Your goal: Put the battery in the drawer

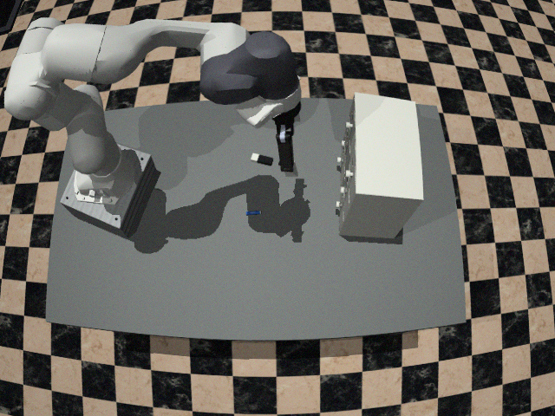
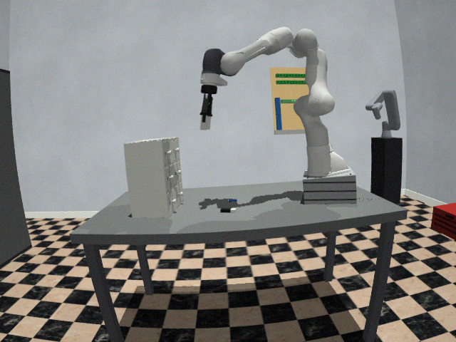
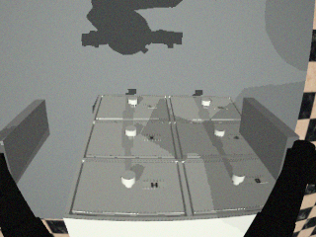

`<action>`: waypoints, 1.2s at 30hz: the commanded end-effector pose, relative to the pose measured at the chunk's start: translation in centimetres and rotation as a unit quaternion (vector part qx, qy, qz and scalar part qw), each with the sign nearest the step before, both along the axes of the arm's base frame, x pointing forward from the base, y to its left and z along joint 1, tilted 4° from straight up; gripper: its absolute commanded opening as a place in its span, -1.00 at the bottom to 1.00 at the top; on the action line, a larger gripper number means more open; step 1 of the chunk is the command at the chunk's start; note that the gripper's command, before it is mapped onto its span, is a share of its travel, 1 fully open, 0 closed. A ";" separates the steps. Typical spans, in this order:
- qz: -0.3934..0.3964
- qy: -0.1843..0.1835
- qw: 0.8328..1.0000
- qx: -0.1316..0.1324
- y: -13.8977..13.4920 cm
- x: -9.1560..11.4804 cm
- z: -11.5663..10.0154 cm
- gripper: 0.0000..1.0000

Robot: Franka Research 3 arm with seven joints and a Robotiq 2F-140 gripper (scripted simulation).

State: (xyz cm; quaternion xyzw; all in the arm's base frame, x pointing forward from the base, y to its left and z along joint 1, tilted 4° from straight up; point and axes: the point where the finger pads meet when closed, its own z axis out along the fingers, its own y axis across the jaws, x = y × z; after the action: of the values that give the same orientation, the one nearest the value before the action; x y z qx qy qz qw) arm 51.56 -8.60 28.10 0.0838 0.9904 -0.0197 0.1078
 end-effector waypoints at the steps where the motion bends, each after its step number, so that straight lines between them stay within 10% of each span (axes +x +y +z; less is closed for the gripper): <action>1: -0.009 -0.082 0.996 -0.013 -0.5 3.4 -0.1 1.00; 15: -0.007 -0.227 0.973 -0.040 -1.5 7.9 -4.1 1.00; 36: -0.006 -0.263 0.964 -0.048 -1.8 9.1 -5.0 1.00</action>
State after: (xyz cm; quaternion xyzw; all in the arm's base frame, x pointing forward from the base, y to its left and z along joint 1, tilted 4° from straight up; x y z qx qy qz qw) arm 60.11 -10.71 22.64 0.0658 0.9340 -0.0413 0.3487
